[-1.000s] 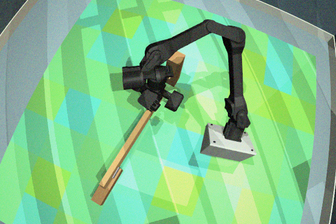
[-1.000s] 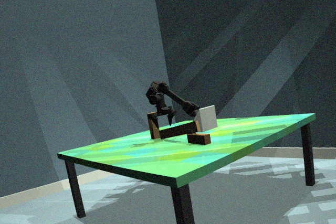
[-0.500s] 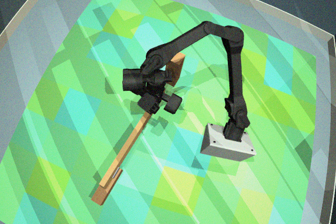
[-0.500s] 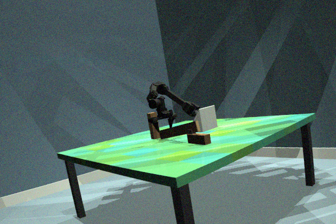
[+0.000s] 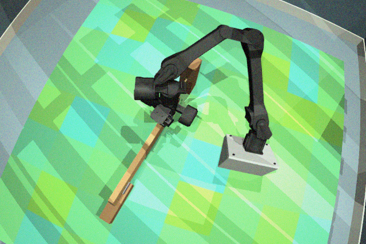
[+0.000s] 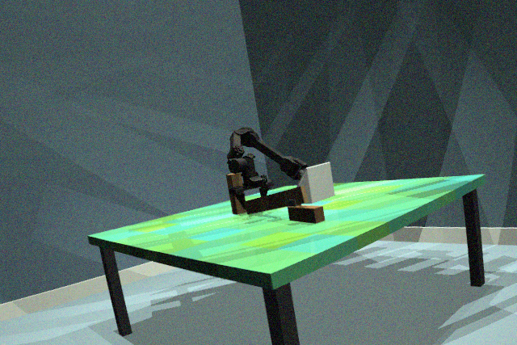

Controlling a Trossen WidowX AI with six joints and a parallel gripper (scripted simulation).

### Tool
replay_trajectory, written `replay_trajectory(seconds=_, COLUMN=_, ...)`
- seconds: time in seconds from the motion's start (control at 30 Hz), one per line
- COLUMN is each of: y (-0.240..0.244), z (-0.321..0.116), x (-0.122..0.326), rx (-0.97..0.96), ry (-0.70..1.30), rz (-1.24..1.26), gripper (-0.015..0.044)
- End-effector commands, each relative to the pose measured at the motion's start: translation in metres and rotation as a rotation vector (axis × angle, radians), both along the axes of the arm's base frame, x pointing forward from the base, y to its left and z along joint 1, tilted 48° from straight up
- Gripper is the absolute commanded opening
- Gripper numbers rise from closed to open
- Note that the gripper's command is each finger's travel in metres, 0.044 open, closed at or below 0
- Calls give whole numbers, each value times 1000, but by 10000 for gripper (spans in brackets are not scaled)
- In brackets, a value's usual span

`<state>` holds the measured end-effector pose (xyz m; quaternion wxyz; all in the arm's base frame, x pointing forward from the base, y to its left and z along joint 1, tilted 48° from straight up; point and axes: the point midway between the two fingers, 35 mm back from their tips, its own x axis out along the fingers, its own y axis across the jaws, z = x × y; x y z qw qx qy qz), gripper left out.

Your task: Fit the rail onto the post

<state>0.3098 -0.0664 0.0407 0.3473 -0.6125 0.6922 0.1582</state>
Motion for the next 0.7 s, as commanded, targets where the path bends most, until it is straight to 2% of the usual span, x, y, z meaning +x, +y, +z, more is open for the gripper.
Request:
replay_trajectory(seconds=0.0, y=-5, z=-4, x=-1, rx=-5, ry=4, rz=4, gripper=440)
replay_trajectory(seconds=0.23, y=-12, z=-10, x=-2, rx=-6, ry=4, rz=4, gripper=440)
replay_trajectory(seconds=0.67, y=-12, z=-10, x=-2, rx=-6, ry=4, rz=4, gripper=99)
